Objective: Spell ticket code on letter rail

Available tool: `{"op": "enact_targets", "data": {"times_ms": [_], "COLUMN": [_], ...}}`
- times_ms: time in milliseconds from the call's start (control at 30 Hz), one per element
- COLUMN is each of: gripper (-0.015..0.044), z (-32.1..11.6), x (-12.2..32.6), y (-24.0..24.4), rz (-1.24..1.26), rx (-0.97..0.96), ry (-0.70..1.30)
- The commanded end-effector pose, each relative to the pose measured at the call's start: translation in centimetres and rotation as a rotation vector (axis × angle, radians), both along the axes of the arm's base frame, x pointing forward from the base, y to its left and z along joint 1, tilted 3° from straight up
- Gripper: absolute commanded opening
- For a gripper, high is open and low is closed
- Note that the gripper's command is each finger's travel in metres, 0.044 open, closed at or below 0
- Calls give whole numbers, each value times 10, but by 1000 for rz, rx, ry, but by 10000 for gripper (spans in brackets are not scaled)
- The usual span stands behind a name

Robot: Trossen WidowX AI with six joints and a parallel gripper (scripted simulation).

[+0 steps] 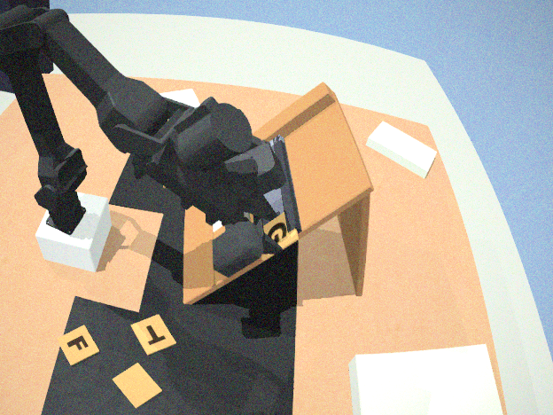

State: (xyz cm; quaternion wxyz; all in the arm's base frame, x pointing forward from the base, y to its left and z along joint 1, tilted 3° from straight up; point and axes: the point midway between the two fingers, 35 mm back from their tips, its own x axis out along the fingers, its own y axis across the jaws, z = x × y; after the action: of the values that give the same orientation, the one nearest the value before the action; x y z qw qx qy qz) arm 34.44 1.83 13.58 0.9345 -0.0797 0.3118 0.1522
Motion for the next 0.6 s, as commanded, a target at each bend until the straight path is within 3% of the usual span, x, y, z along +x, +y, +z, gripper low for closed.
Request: {"op": "enact_targets", "data": {"times_ms": [0,567], "gripper": [0,0], "z": [0,0], "x": [-1,-3], "y": [2,8], "rz": [-6,-6], "rx": [3,3], "ry": [-1,-1]}}
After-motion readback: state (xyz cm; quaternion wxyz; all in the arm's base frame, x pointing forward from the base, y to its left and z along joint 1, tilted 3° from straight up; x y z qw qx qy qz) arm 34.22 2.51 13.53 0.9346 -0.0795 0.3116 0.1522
